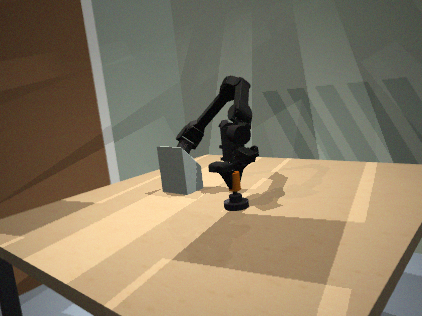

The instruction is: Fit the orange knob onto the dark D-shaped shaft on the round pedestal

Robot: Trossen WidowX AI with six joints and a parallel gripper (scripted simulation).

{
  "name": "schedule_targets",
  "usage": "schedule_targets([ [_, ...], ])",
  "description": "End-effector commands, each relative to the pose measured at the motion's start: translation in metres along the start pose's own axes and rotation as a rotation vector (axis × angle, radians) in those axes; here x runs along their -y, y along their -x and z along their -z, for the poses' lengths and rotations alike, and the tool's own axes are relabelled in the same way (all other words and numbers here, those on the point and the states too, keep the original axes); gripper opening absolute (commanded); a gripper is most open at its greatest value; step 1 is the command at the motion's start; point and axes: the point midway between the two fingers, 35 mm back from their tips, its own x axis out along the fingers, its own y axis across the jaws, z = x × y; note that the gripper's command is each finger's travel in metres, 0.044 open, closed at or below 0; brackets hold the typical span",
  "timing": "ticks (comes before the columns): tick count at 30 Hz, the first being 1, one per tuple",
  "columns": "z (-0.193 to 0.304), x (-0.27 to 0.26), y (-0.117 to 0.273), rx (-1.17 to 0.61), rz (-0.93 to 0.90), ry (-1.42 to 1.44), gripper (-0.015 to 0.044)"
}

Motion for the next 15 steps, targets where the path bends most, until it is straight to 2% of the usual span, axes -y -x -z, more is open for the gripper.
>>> schedule_targets([
  [1, -0.0007, -0.0002, -0.0002, 0.005, -0.002, -0.002, 0.0],
  [15, 0.0022, -0.0027, 0.004, 0.005, -0.002, 0.007, 0.0],
])
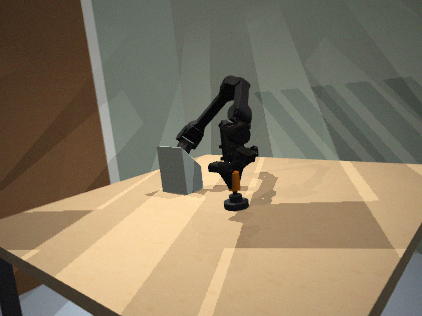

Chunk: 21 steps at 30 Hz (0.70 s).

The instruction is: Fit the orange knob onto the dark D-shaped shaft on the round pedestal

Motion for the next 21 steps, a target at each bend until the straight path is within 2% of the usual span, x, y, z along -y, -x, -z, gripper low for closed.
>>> schedule_targets([
  [1, 0.0, -0.0015, 0.0041, 0.007, 0.0, 0.027, 0.0],
  [7, -0.0001, -0.0037, 0.0055, 0.007, 0.001, 0.211, 0.0],
  [21, -0.0013, 0.0001, 0.0021, 0.007, 0.001, 0.211, 0.0],
])
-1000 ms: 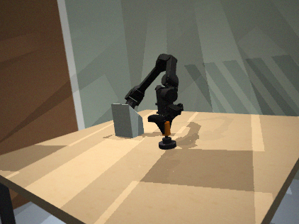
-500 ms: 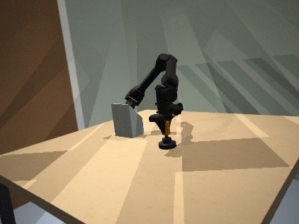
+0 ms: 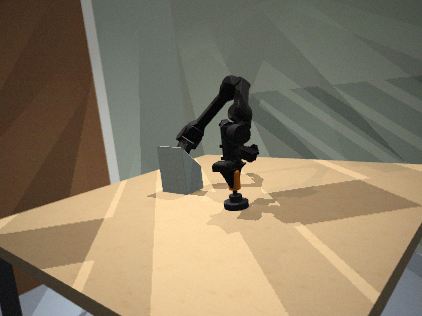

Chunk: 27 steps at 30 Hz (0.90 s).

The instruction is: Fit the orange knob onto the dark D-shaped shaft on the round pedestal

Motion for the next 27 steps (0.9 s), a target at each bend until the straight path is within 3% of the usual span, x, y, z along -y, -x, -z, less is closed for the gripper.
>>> schedule_targets([
  [1, -0.0007, 0.0025, 0.0, 0.007, 0.001, 0.005, 0.0],
  [22, -0.0002, -0.0016, 0.0022, 0.007, 0.001, 0.005, 0.0],
  [27, -0.0008, -0.0017, 0.003, 0.007, 0.002, 0.13, 0.0],
])
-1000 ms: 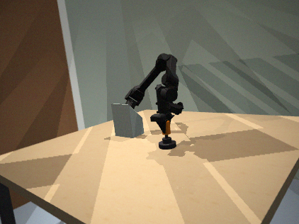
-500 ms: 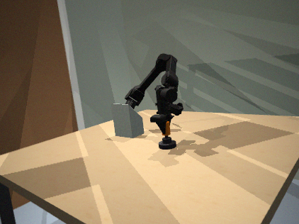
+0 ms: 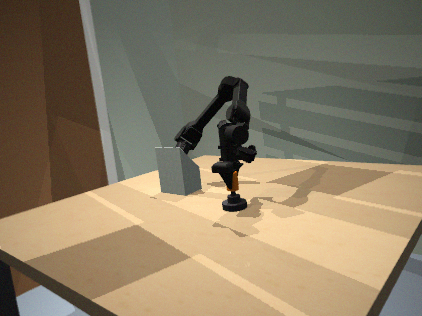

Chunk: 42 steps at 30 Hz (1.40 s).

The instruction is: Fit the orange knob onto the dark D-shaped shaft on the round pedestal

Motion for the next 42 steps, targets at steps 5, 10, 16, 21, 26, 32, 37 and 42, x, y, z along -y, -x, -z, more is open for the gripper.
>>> schedule_targets([
  [5, -0.0037, 0.0002, 0.0039, 0.007, 0.003, 0.154, 0.0],
  [10, -0.0041, 0.0021, 0.0021, 0.007, 0.003, 0.154, 0.0],
  [16, -0.0024, 0.0027, 0.0009, 0.007, 0.003, 0.154, 0.0],
  [21, -0.0011, 0.0017, 0.0009, 0.007, 0.003, 0.154, 0.0],
  [26, -0.0019, 0.0014, -0.0016, 0.007, 0.003, 0.154, 0.0],
  [32, -0.0019, 0.0014, -0.002, 0.007, 0.003, 0.154, 0.0],
  [37, -0.0022, 0.0027, 0.0013, 0.007, 0.003, 0.154, 0.0],
  [42, -0.0031, 0.0029, 0.0032, 0.007, 0.003, 0.18, 0.0],
])
